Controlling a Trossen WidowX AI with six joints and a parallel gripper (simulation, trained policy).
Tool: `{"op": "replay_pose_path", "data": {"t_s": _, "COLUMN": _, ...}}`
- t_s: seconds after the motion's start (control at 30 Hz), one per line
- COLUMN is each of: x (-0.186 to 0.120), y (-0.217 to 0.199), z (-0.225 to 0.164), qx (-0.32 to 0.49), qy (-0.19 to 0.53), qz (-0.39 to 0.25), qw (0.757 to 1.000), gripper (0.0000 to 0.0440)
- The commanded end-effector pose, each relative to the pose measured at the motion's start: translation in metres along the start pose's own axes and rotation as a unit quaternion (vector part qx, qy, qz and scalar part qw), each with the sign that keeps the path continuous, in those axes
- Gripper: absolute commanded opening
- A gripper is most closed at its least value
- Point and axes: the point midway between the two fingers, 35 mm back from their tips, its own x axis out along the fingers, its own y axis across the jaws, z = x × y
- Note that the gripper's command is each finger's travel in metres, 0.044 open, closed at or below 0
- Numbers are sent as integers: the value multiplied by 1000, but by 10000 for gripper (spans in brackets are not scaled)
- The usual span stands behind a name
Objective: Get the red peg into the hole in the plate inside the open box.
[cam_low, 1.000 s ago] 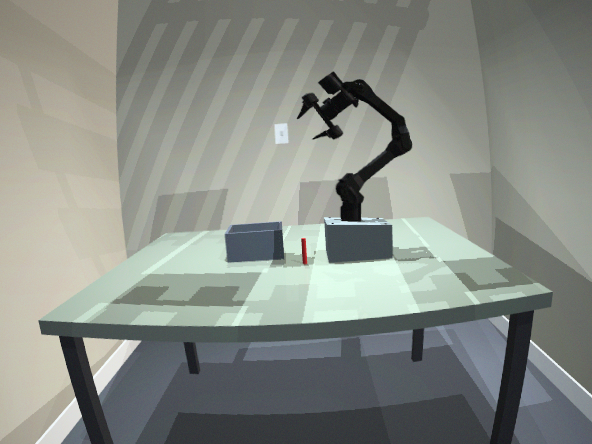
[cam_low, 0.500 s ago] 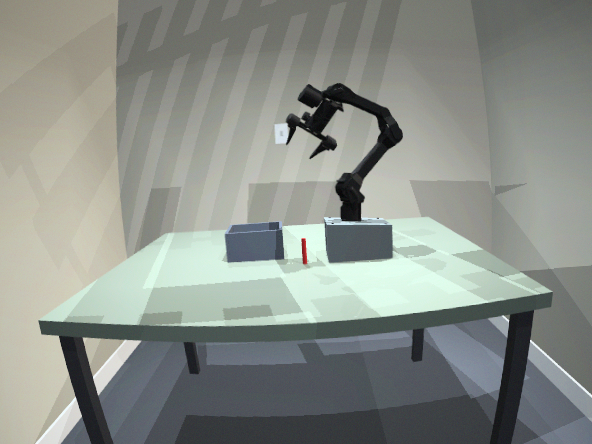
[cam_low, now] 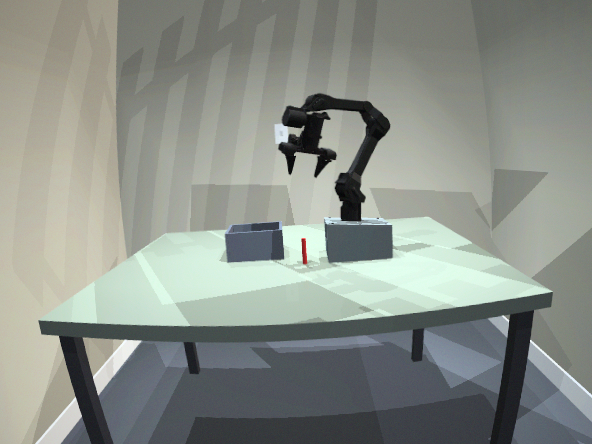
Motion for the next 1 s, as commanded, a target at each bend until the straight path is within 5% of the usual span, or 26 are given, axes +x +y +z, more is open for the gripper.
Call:
{"op": "replay_pose_path", "data": {"t_s": 0.0, "x": 17, "y": -5, "z": -16, "qx": -41, "qy": 24, "qz": -49, "qw": 998, "gripper": 440}}
{"op": "replay_pose_path", "data": {"t_s": 0.47, "x": 69, "y": -12, "z": -63, "qx": -140, "qy": 97, "qz": -174, "qw": 970, "gripper": 440}}
{"op": "replay_pose_path", "data": {"t_s": 0.97, "x": 121, "y": -2, "z": -97, "qx": -180, "qy": 136, "qz": -201, "qw": 953, "gripper": 440}}
